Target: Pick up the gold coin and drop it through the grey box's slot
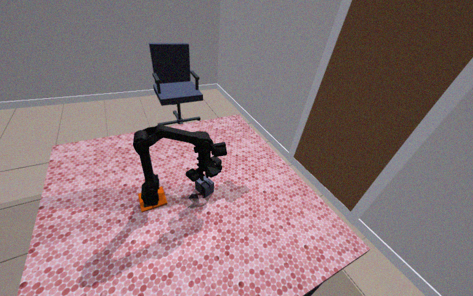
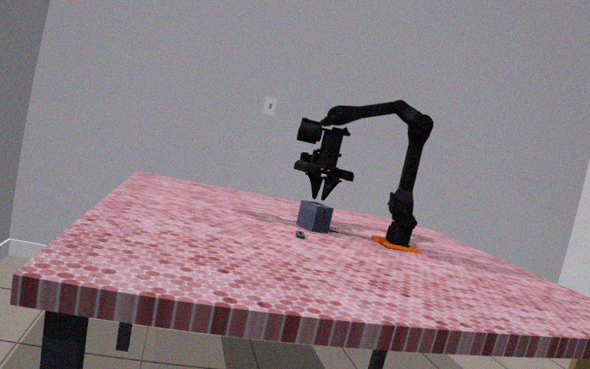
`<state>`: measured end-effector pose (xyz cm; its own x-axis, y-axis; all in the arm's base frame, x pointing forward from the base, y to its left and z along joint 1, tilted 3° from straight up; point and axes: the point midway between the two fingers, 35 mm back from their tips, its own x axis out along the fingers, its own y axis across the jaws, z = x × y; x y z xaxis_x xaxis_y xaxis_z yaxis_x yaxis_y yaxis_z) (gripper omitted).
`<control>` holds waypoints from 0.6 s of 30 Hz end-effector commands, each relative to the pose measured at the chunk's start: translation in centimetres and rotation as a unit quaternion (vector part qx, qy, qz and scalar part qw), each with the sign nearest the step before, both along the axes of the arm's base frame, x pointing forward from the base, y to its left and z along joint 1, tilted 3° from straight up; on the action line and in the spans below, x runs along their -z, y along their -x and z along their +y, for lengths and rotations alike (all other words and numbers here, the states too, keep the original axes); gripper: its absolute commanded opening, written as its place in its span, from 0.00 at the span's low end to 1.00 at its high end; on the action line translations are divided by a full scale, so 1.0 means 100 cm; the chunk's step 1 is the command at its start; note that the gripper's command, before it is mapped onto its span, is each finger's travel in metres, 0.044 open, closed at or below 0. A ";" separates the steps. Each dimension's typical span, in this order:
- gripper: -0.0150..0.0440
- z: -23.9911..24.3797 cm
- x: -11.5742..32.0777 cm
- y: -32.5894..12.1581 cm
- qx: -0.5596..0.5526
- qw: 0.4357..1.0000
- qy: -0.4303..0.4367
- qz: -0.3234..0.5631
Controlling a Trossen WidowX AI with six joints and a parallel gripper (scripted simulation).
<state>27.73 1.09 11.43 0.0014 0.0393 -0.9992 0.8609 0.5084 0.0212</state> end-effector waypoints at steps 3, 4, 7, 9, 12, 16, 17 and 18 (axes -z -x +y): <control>0.53 0.000 0.000 0.000 0.000 1.000 0.000 0.000; 0.53 0.000 0.000 0.000 0.000 1.000 0.000 0.000; 0.66 0.000 -0.005 0.000 0.000 1.000 0.000 0.000; 0.75 0.000 -0.013 0.000 0.000 1.000 0.000 0.000; 0.88 -0.001 -0.018 0.000 0.000 1.000 0.000 0.000; 1.00 -0.002 -0.045 0.001 0.000 1.000 0.000 0.001; 1.00 -0.002 -0.054 0.002 0.001 1.000 0.000 0.001; 1.00 -0.002 -0.059 0.003 0.001 1.000 0.000 0.001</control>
